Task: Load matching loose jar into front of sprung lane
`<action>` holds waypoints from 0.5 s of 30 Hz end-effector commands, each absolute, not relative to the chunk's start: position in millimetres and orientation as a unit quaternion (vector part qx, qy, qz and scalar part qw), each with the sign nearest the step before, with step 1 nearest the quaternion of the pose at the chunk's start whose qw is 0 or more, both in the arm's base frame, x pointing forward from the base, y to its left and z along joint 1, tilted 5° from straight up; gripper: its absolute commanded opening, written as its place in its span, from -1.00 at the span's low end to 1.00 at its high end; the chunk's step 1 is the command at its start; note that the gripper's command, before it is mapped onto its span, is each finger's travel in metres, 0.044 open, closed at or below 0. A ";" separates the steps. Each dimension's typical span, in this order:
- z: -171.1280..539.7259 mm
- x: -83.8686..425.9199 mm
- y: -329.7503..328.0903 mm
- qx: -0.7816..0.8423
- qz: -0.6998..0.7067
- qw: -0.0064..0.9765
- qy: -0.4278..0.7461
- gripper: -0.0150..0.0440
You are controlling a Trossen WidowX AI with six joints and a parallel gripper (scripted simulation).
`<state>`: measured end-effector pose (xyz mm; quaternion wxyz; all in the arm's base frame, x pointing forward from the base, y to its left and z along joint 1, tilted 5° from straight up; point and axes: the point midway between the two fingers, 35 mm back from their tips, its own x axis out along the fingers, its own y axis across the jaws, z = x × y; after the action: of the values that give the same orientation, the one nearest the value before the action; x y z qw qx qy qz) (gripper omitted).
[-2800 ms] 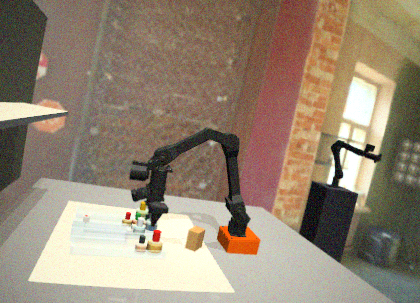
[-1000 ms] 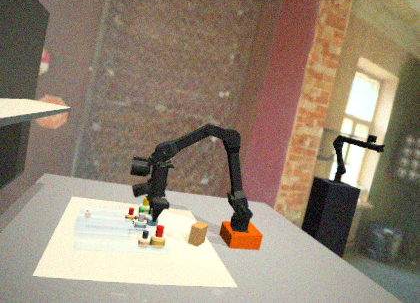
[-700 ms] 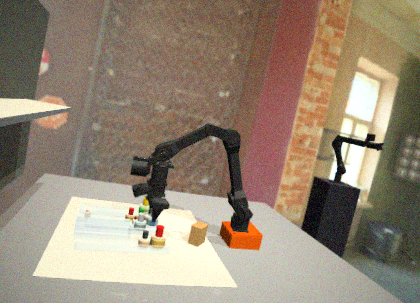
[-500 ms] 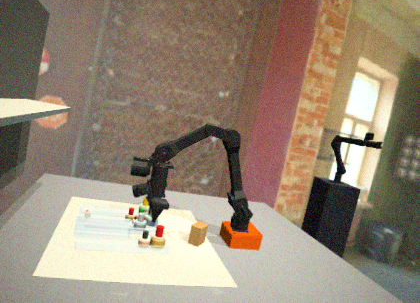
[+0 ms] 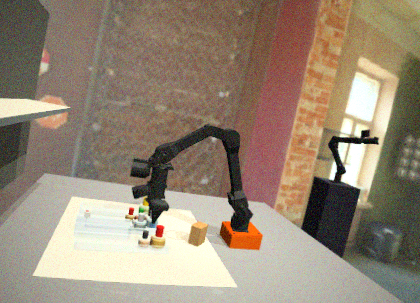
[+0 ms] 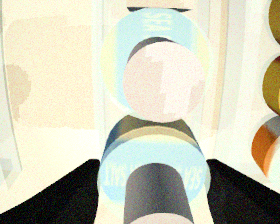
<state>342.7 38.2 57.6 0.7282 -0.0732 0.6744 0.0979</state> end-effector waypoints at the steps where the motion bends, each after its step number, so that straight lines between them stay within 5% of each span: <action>1: 55.1 349.8 40.3 -0.072 0.098 0.737 0.665 -0.49; 15: 50.3 349.5 40.4 -0.072 0.098 0.737 0.665 -0.49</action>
<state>342.8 38.3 52.9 0.7286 -0.0732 0.6739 0.0979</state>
